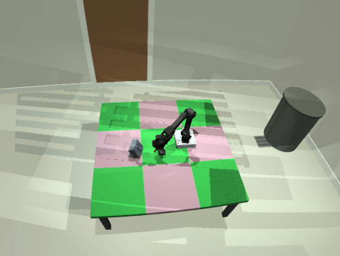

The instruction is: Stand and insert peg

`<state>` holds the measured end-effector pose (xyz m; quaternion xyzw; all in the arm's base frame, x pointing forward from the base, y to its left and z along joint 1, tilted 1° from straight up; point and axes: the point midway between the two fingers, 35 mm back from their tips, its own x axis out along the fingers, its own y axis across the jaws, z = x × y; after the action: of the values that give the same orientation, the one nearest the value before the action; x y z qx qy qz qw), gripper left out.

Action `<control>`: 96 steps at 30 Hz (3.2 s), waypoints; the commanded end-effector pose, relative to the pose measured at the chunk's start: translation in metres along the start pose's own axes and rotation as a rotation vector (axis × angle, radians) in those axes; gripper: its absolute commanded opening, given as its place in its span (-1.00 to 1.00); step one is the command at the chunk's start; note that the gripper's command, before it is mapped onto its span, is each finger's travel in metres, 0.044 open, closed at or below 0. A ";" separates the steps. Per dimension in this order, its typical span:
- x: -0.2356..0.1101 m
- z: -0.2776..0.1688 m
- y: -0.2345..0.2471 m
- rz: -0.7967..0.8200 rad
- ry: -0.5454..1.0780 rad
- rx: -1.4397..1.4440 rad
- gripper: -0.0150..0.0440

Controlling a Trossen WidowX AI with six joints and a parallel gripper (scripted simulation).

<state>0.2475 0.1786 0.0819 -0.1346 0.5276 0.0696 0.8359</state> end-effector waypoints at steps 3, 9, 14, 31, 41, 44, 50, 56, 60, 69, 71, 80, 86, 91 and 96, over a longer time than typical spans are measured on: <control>0.002 0.004 0.000 -0.022 -0.049 -0.025 -0.49; 0.004 0.009 0.000 -0.042 -0.102 -0.043 -0.49; 0.006 0.013 0.000 -0.060 -0.145 -0.057 -0.49; 0.006 0.025 0.000 -0.125 -0.285 -0.093 -0.49; 0.005 0.031 -0.001 -0.167 -0.363 -0.106 -0.49; 0.004 0.032 -0.001 -0.179 -0.386 -0.109 -0.49; 0.004 0.035 -0.002 -0.194 -0.412 -0.112 -0.49; 0.008 0.040 -0.003 -0.202 -0.430 -0.112 -0.49; 0.011 0.044 -0.004 -0.208 -0.443 -0.113 -0.49; 0.018 0.052 -0.007 -0.224 -0.472 -0.113 -0.49; 0.019 0.054 -0.008 -0.228 -0.478 -0.113 -0.49; 0.025 0.061 -0.012 -0.246 -0.506 -0.114 -0.49; 0.029 0.065 -0.015 -0.259 -0.523 -0.114 -0.49; 0.033 0.068 -0.017 -0.270 -0.538 -0.114 -0.49; 0.035 0.069 -0.018 -0.275 -0.545 -0.113 -0.49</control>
<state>0.3254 0.1824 0.0819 -0.2242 0.2593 0.0221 0.9391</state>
